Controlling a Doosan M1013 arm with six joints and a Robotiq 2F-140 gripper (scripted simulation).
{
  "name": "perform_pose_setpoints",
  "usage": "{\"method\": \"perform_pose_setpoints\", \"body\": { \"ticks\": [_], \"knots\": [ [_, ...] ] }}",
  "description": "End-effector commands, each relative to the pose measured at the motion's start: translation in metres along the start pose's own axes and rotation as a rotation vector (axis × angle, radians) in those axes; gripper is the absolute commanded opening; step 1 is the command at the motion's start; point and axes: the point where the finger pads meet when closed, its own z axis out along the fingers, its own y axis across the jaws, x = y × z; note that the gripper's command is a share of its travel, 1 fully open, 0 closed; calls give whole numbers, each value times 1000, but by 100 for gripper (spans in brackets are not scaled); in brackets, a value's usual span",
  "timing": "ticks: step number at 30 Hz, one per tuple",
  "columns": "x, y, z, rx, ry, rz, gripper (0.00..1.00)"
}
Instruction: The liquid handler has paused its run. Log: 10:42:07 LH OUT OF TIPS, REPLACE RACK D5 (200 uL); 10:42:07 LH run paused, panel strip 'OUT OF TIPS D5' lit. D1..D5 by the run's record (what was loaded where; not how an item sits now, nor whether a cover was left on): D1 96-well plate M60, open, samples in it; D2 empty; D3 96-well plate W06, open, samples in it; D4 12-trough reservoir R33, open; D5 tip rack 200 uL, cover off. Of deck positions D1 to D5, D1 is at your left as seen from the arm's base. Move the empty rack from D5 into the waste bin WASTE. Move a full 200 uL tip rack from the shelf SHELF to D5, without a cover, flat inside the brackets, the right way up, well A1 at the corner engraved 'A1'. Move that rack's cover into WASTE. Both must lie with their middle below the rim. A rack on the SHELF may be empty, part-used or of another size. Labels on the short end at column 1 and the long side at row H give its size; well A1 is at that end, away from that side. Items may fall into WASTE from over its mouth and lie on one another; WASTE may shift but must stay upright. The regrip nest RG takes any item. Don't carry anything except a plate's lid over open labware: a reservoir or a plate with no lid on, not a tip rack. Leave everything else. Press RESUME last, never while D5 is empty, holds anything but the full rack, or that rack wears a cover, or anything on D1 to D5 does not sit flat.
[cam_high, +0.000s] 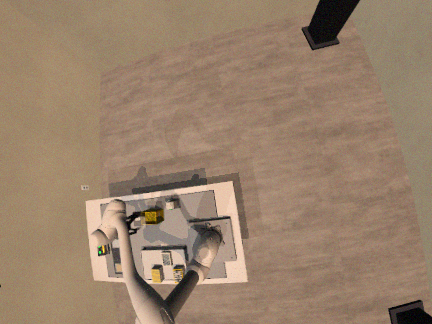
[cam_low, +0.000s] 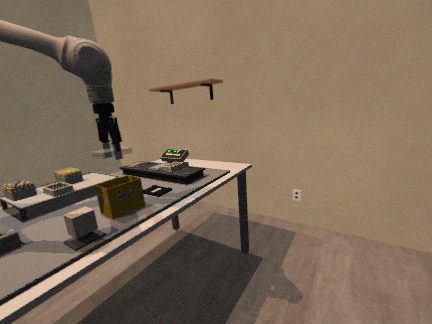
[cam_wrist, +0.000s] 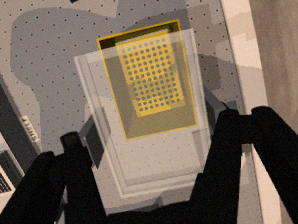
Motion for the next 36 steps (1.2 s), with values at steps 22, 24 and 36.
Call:
{"method": "perform_pose_setpoints", "body": {
  "ticks": [22,24,36],
  "knots": [
    [0,0,0,0,0,0,0],
    [0,0,0,0,0,0,0],
    [0,0,18,0,0,0,0]
  ]
}}
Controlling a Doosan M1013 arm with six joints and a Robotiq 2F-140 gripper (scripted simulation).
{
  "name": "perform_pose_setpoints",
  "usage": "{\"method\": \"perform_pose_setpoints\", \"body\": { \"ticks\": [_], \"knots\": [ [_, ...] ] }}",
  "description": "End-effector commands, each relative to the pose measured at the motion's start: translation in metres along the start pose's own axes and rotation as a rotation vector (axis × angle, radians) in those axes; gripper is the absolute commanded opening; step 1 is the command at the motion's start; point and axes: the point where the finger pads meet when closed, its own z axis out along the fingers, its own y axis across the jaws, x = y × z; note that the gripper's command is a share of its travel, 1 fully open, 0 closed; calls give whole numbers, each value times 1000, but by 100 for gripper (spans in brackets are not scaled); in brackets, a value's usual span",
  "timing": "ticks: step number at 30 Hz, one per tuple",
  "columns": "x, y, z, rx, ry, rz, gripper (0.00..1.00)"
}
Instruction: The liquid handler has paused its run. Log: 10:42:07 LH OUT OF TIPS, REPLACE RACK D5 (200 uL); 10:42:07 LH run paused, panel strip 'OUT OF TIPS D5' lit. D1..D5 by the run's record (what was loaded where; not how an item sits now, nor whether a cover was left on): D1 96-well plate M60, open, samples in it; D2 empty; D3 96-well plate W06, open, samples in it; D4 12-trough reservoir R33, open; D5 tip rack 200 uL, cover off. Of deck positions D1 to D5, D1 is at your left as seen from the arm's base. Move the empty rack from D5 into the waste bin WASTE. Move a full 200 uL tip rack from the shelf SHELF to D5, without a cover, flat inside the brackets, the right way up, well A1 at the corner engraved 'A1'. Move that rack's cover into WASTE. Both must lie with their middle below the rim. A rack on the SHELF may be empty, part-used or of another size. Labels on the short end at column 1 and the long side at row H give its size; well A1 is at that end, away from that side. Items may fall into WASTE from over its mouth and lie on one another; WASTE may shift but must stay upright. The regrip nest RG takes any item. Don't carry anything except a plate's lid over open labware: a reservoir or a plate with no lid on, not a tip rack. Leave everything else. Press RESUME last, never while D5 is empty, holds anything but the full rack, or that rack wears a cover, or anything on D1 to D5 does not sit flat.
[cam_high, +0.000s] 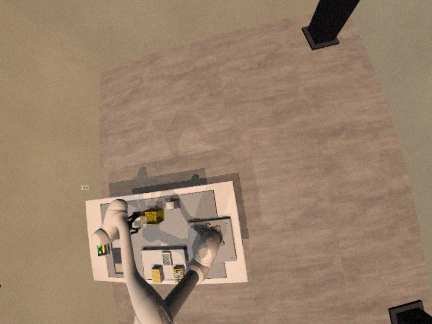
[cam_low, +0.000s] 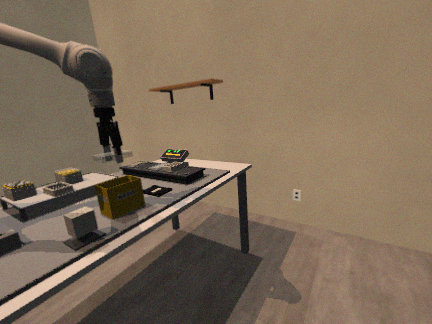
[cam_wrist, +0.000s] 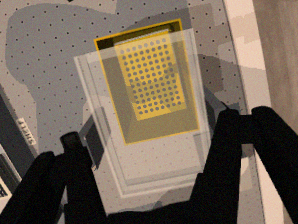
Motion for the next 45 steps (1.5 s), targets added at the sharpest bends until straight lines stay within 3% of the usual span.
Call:
{"method": "perform_pose_setpoints", "body": {
  "ticks": [1,36,45],
  "knots": [
    [0,0,5,0,0,0,0],
    [0,0,56,0,0,0,0],
    [0,0,63,0,0,0,0]
  ]
}}
